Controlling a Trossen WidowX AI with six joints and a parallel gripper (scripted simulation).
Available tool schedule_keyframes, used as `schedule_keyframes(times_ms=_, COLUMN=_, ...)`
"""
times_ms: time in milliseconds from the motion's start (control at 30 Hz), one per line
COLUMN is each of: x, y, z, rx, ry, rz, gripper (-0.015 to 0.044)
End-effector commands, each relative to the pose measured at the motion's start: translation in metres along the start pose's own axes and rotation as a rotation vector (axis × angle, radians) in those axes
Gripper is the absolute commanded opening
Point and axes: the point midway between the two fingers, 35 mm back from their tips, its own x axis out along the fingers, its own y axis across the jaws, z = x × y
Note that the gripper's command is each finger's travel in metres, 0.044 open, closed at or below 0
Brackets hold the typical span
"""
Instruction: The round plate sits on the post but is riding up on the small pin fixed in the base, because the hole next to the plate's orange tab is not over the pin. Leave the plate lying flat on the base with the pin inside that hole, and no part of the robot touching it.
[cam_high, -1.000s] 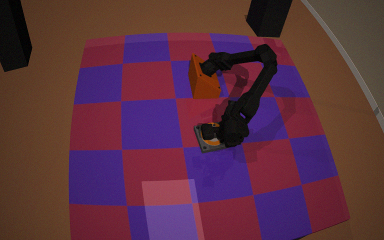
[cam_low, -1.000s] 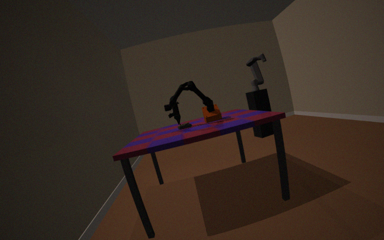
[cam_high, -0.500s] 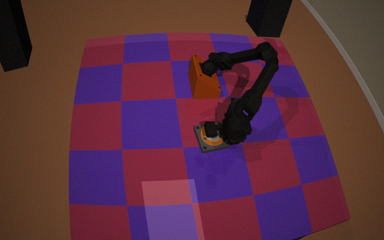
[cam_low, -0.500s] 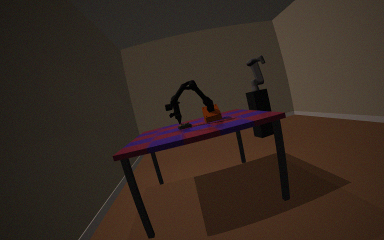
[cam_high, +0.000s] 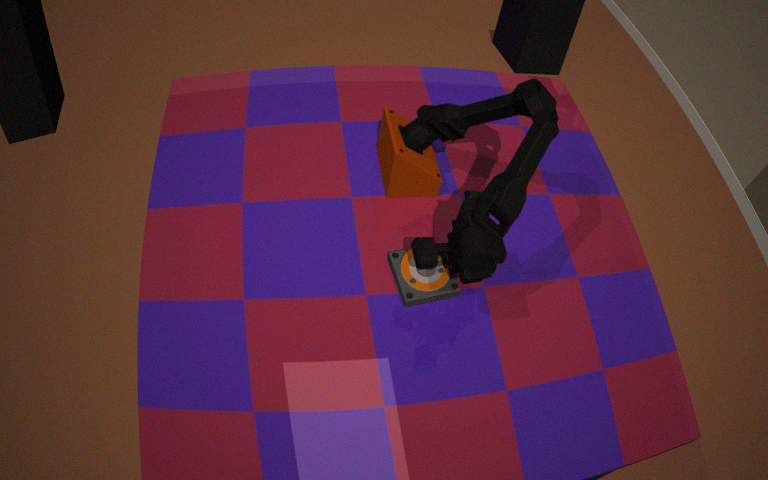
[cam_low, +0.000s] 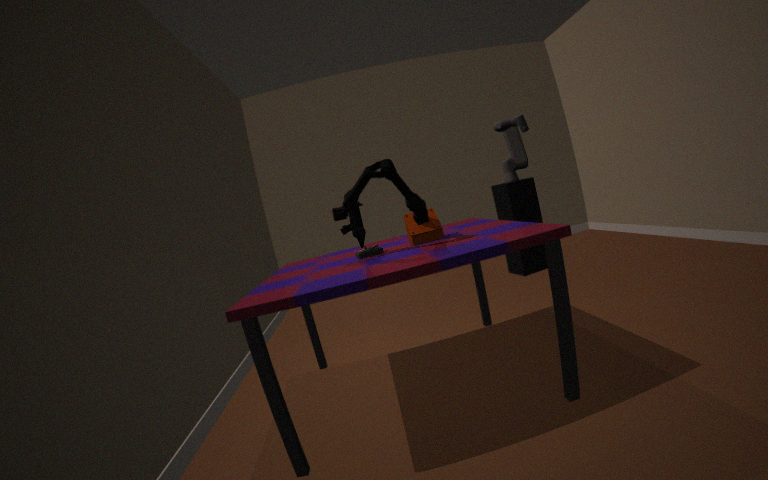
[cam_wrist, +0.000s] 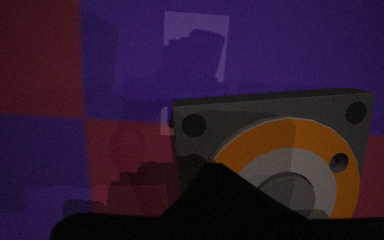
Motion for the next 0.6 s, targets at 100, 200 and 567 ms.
schedule_keyframes(times_ms=100, x=0.0015, y=0.0016, z=-0.0093, rx=0.014, ry=0.014, rz=0.006, gripper=0.0)
schedule_keyframes(times_ms=200, x=0.0012, y=0.0021, z=-0.0109, rx=0.014, ry=0.014, rz=0.005, gripper=0.0)
schedule_keyframes(times_ms=567, x=0.0004, y=0.0034, z=-0.015, rx=0.014, ry=0.014, rz=0.006, gripper=0.0)
